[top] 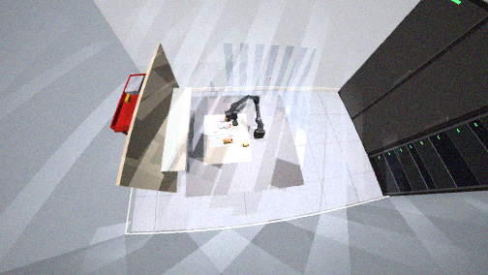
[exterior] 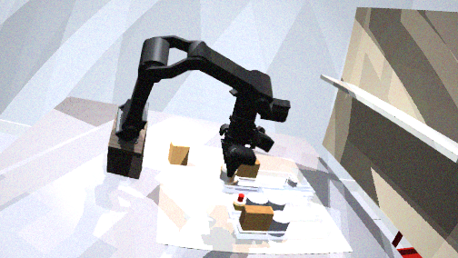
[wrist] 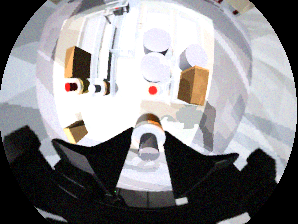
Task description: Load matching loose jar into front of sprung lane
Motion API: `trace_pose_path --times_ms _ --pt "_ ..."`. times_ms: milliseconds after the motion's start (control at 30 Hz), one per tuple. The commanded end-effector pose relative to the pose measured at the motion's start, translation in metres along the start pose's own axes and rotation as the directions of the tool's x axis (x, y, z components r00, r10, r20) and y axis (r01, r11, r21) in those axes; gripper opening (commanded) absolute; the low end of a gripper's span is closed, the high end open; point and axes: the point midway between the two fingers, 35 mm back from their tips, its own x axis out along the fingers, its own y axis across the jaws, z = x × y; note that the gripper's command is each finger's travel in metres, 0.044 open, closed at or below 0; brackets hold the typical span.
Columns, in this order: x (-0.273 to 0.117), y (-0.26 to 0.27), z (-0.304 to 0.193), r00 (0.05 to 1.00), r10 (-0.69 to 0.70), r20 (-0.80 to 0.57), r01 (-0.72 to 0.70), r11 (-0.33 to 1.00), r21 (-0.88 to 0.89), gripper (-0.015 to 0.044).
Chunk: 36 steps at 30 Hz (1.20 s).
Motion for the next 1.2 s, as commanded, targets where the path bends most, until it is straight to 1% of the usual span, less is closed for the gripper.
trace_pose_path --times_ms 0,200,467,767,1000,1167 --pt "-0.013 -0.001 0.001 1.000 -0.005 0.012 0.005 1.000 0.014 0.0000" --pt "-0.007 0.013 0.004 1.000 -0.002 0.015 0.002 1.000 0.001 0.0000" --pt "0.013 0.063 0.009 1.000 0.003 0.018 -0.002 1.000 -0.024 0.0000" --pt "0.038 0.120 0.002 1.000 -0.001 0.013 0.001 0.999 -0.038 0.0000" --pt "0.042 0.124 0.001 1.000 -0.002 0.013 0.002 0.999 -0.038 0.0000" --pt "0.058 0.123 0.001 1.000 -0.002 0.013 0.003 0.999 -0.038 0.0000"
